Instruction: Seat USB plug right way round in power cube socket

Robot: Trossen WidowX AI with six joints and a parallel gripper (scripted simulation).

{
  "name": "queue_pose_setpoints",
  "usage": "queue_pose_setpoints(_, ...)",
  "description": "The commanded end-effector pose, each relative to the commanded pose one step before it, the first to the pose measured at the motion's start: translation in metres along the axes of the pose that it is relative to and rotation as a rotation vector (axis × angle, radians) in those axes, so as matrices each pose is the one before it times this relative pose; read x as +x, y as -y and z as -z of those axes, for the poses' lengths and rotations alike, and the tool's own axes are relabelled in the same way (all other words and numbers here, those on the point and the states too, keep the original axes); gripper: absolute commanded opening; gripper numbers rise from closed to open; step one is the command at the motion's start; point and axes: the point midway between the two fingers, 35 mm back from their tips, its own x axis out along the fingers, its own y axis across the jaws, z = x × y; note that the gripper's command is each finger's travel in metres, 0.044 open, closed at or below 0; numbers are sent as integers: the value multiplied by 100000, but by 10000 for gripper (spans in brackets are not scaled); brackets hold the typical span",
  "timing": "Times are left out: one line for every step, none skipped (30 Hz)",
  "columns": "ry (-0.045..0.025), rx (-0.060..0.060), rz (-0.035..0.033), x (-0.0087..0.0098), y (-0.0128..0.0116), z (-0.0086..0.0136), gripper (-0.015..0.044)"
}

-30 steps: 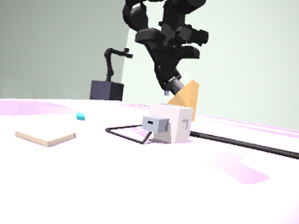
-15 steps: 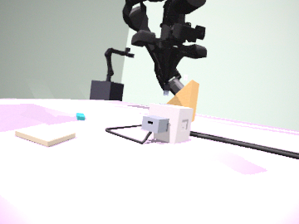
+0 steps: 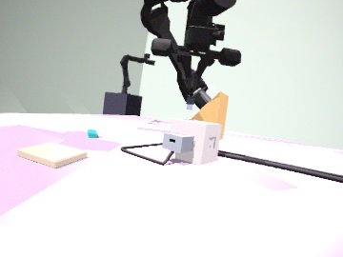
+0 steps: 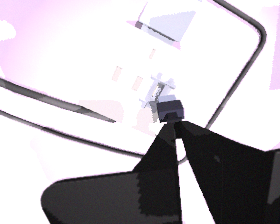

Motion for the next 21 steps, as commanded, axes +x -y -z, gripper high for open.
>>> queue_pose_setpoints(-169,9185,37,43,-16,55,0)
queue_pose_setpoints(0,2618,0,0,0,0,0)
queue_pose_setpoints(0,2618,0,0,0,0,0)
queue_pose_setpoints(0,2618,0,0,0,0,0)
queue_pose_setpoints(0,2618,0,0,0,0,0)
queue_pose_setpoints(0,2618,0,0,0,0,0)
queue_pose_setpoints(0,2618,0,0,0,0,0)
queue_pose_setpoints(0,2618,0,0,0,0,0)
queue_pose_setpoints(0,2618,0,0,0,0,0)
queue_pose_setpoints(0,2618,0,0,0,0,0)
queue_pose_setpoints(0,2618,0,0,0,0,0)
queue_pose_setpoints(0,2618,0,0,0,0,0)
queue_pose_setpoints(0,2618,0,0,0,0,0)
queue_pose_setpoints(0,2618,0,0,0,0,0)
queue_pose_setpoints(0,2618,0,0,0,0,0)
queue_pose_setpoints(0,2618,0,0,0,0,0)
queue_pose_setpoints(0,2618,0,0,0,0,0)
queue_pose_setpoints(0,2618,0,0,0,0,0)
queue_pose_setpoints(0,2618,0,0,0,0,0)
queue_pose_setpoints(0,2618,0,0,0,0,0)
queue_pose_setpoints(0,2618,0,0,0,0,0)
